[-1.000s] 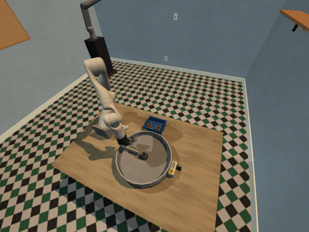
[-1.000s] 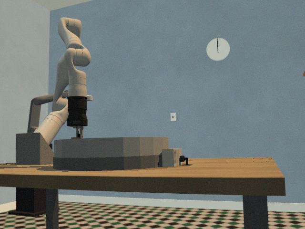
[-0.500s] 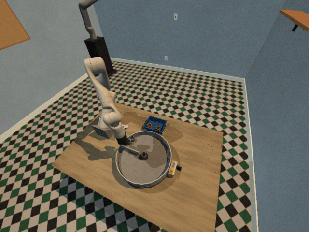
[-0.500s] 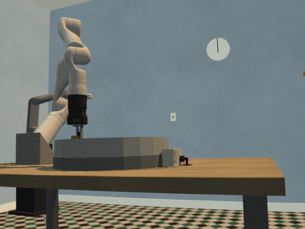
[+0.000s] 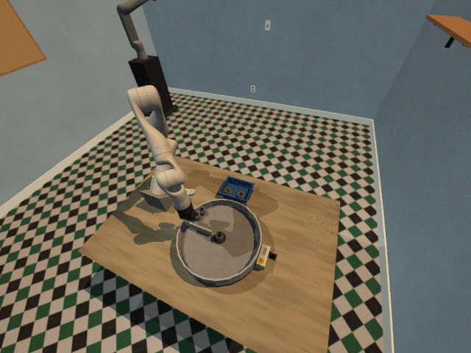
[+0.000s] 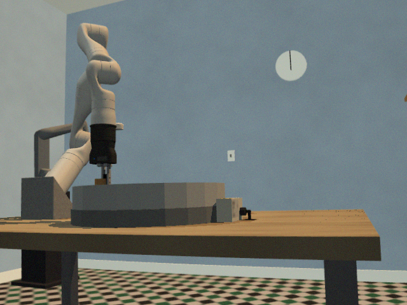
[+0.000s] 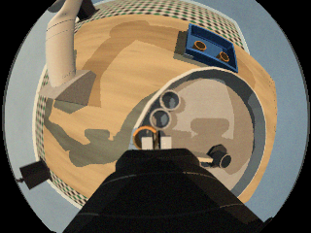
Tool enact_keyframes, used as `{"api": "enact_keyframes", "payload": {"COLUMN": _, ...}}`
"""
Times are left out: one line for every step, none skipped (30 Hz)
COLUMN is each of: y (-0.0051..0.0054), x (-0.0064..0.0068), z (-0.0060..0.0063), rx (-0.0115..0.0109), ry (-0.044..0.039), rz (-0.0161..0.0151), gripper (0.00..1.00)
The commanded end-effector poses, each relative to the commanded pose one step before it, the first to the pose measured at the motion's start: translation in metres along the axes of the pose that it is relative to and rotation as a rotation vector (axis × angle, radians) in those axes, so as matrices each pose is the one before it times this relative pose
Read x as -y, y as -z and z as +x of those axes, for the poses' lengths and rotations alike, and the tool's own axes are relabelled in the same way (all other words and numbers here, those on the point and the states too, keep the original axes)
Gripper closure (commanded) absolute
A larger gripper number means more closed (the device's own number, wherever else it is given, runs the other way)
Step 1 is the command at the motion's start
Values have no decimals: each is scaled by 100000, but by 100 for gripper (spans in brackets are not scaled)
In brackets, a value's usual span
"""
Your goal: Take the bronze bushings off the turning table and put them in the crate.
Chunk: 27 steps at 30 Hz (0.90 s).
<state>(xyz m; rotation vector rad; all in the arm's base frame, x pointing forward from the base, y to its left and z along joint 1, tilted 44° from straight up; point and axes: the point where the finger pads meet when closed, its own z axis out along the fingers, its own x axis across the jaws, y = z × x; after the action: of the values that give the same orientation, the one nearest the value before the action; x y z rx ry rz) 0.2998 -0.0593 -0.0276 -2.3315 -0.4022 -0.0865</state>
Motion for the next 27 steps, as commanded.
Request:
{"api": "enact_keyframes", "payload": {"y": 313, "x": -154, "z": 85, "rx": -334, "ry": -61, "rz": -587, "gripper": 100}}
{"api": "enact_keyframes", "payload": {"y": 0, "x": 0, "z": 0, "rx": 0, "ry": 0, "rz": 0, "gripper": 100}}
{"api": "enact_keyframes", "payload": {"y": 0, "x": 0, "z": 0, "rx": 0, "ry": 0, "rz": 0, "gripper": 100}}
{"api": "enact_keyframes", "payload": {"y": 0, "x": 0, "z": 0, "rx": 0, "ry": 0, "rz": 0, "gripper": 100}}
{"api": "enact_keyframes", "payload": {"y": 0, "x": 0, "z": 0, "rx": 0, "ry": 0, "rz": 0, "gripper": 100}}
{"api": "enact_keyframes", "payload": {"y": 0, "x": 0, "z": 0, "rx": 0, "ry": 0, "rz": 0, "gripper": 100}}
{"api": "enact_keyframes", "payload": {"y": 0, "x": 0, "z": 0, "rx": 0, "ry": 0, "rz": 0, "gripper": 100}}
{"api": "enact_keyframes", "payload": {"y": 0, "x": 0, "z": 0, "rx": 0, "ry": 0, "rz": 0, "gripper": 100}}
{"api": "enact_keyframes", "payload": {"y": 0, "x": 0, "z": 0, "rx": 0, "ry": 0, "rz": 0, "gripper": 100}}
{"api": "enact_keyframes", "payload": {"y": 0, "x": 0, "z": 0, "rx": 0, "ry": 0, "rz": 0, "gripper": 100}}
{"api": "enact_keyframes", "payload": {"y": 0, "x": 0, "z": 0, "rx": 0, "ry": 0, "rz": 0, "gripper": 100}}
{"api": "enact_keyframes", "payload": {"y": 141, "x": 2, "z": -13, "rx": 26, "ry": -3, "rz": 22, "gripper": 100}}
{"api": "enact_keyframes", "payload": {"y": 150, "x": 0, "z": 0, "rx": 0, "ry": 1, "rz": 3, "gripper": 100}}
{"api": "enact_keyframes", "payload": {"y": 150, "x": 0, "z": 0, "rx": 0, "ry": 1, "rz": 3, "gripper": 100}}
{"api": "enact_keyframes", "payload": {"y": 150, "x": 0, "z": 0, "rx": 0, "ry": 1, "rz": 3, "gripper": 100}}
{"api": "enact_keyframes", "payload": {"y": 150, "x": 0, "z": 0, "rx": 0, "ry": 1, "rz": 3, "gripper": 100}}
{"api": "enact_keyframes", "payload": {"y": 0, "x": 0, "z": 0, "rx": 0, "ry": 0, "rz": 0, "gripper": 100}}
{"api": "enact_keyframes", "payload": {"y": 0, "x": 0, "z": 0, "rx": 0, "ry": 0, "rz": 0, "gripper": 100}}
{"api": "enact_keyframes", "payload": {"y": 0, "x": 0, "z": 0, "rx": 0, "ry": 0, "rz": 0, "gripper": 100}}
{"api": "enact_keyframes", "payload": {"y": 0, "x": 0, "z": 0, "rx": 0, "ry": 0, "rz": 0, "gripper": 100}}
{"api": "enact_keyframes", "payload": {"y": 0, "x": 0, "z": 0, "rx": 0, "ry": 0, "rz": 0, "gripper": 100}}
{"api": "enact_keyframes", "payload": {"y": 0, "x": 0, "z": 0, "rx": 0, "ry": 0, "rz": 0, "gripper": 100}}
{"api": "enact_keyframes", "payload": {"y": 0, "x": 0, "z": 0, "rx": 0, "ry": 0, "rz": 0, "gripper": 100}}
{"api": "enact_keyframes", "payload": {"y": 0, "x": 0, "z": 0, "rx": 0, "ry": 0, "rz": 0, "gripper": 100}}
{"api": "enact_keyframes", "payload": {"y": 0, "x": 0, "z": 0, "rx": 0, "ry": 0, "rz": 0, "gripper": 100}}
{"api": "enact_keyframes", "payload": {"y": 0, "x": 0, "z": 0, "rx": 0, "ry": 0, "rz": 0, "gripper": 100}}
{"api": "enact_keyframes", "payload": {"y": 0, "x": 0, "z": 0, "rx": 0, "ry": 0, "rz": 0, "gripper": 100}}
